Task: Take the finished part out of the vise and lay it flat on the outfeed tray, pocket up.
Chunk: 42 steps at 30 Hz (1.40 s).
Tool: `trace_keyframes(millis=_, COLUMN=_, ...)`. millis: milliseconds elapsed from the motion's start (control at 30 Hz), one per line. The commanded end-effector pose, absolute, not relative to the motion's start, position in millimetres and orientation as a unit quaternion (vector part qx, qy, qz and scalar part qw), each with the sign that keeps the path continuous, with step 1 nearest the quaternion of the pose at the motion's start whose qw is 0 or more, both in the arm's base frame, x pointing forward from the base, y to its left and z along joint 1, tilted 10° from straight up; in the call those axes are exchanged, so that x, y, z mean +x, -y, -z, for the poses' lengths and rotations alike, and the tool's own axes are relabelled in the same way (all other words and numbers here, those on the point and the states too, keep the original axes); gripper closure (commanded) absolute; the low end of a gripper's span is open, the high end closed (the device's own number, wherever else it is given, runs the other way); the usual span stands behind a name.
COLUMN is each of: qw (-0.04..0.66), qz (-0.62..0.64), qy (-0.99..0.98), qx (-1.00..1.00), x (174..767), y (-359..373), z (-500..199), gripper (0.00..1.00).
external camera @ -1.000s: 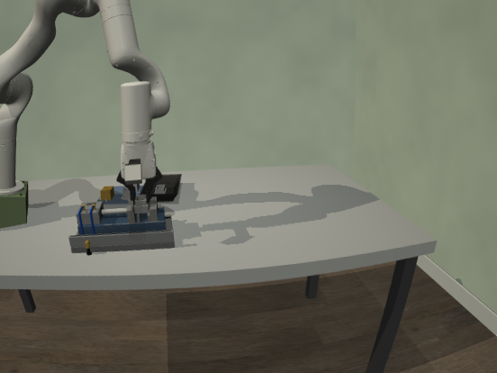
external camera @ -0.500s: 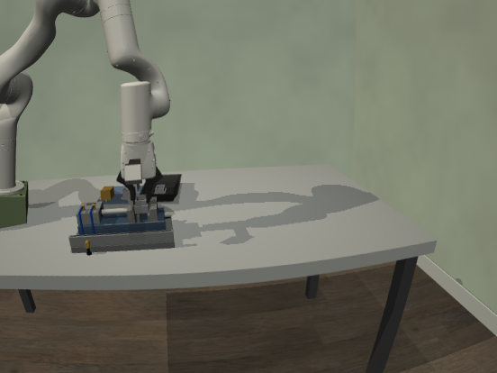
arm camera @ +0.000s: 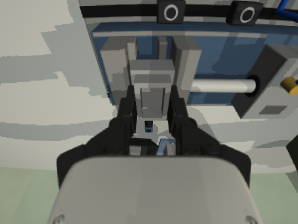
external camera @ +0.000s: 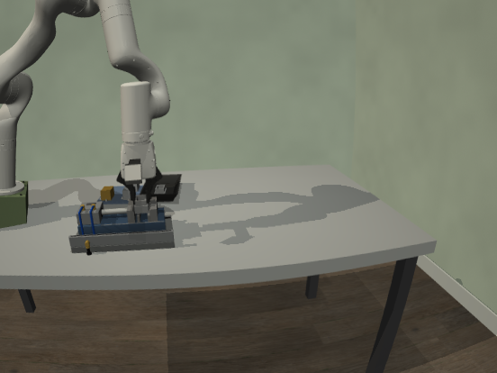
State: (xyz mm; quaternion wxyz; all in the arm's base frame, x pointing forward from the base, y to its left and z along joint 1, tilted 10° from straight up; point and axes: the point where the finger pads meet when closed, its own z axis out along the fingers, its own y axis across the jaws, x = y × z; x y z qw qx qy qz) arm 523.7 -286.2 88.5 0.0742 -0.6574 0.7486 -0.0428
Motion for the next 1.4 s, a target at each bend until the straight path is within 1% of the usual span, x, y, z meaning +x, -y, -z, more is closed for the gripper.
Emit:
trace_keyframes(millis=0, qw=0.075, qz=0.044, qy=-0.749, qx=-0.657, x=524.4, y=286.7, z=-89.4, gripper=1.0)
trace_keyframes(millis=600, qw=0.075, qz=0.044, qy=-0.749, qx=-0.657, x=522.5, y=287.1, z=-100.2, gripper=1.0)
trace_keyframes(millis=1367, qw=0.075, qz=0.044, qy=-0.749, qx=-0.657, x=516.9, y=288.2, z=-132.8, gripper=1.0)
